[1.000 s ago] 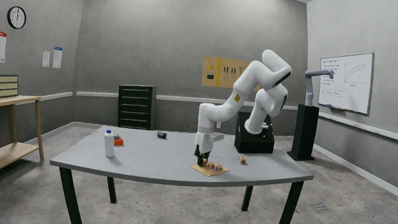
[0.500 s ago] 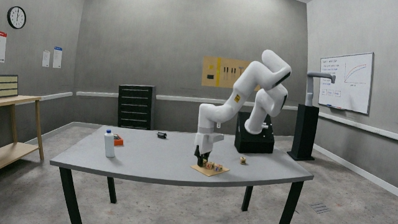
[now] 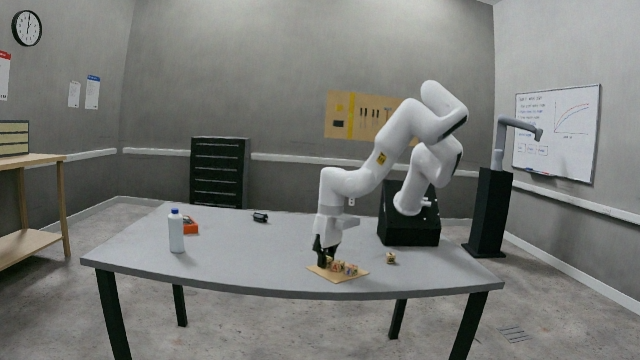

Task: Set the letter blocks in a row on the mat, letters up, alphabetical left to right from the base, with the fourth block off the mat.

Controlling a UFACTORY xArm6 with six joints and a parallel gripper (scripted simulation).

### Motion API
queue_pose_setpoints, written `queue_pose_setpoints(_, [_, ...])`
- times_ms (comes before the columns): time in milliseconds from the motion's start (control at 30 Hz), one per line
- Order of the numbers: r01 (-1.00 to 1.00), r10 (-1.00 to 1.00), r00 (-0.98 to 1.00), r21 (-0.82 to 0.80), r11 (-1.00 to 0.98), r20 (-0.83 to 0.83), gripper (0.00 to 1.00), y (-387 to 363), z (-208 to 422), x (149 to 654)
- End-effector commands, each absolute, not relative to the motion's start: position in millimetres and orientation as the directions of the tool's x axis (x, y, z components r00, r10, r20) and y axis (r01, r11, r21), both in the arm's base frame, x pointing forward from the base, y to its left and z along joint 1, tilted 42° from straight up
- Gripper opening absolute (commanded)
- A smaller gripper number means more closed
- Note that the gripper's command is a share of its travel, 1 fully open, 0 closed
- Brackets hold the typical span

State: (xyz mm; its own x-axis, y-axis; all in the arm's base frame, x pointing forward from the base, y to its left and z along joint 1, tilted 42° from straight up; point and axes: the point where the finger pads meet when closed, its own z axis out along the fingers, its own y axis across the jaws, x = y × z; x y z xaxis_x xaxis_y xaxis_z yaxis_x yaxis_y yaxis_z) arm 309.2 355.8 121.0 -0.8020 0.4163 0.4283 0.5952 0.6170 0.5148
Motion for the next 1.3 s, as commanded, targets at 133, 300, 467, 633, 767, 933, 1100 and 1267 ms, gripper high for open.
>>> queue_pose_setpoints(133, [0.595, 0.417, -0.802, 0.517, 0.616, 0.427, 0.28, 355.9, 122.1, 310.1])
queue_pose_setpoints(300, [0.595, 0.417, -0.802, 0.517, 0.616, 0.427, 0.28, 355.9, 122.1, 310.1])
queue_pose_setpoints(467, [0.595, 0.417, -0.802, 0.517, 0.616, 0.427, 0.28, 355.9, 122.1, 310.1])
queue_pose_setpoints(633, [0.595, 0.417, -0.802, 0.517, 0.616, 0.427, 0.28, 355.9, 122.1, 310.1])
queue_pose_setpoints(767, [0.595, 0.417, -0.802, 0.517, 0.616, 0.427, 0.28, 355.9, 122.1, 310.1])
queue_pose_setpoints(933, [0.595, 0.417, -0.802, 0.517, 0.616, 0.427, 0.32, 355.9, 122.1, 310.1])
queue_pose_setpoints(1100, [0.595, 0.417, -0.802, 0.517, 0.616, 0.427, 0.36, 355.9, 122.1, 310.1])
queue_pose_setpoints(1267, [0.595, 0.417, -0.802, 0.517, 0.616, 0.427, 0.44, 355.9, 122.1, 310.1])
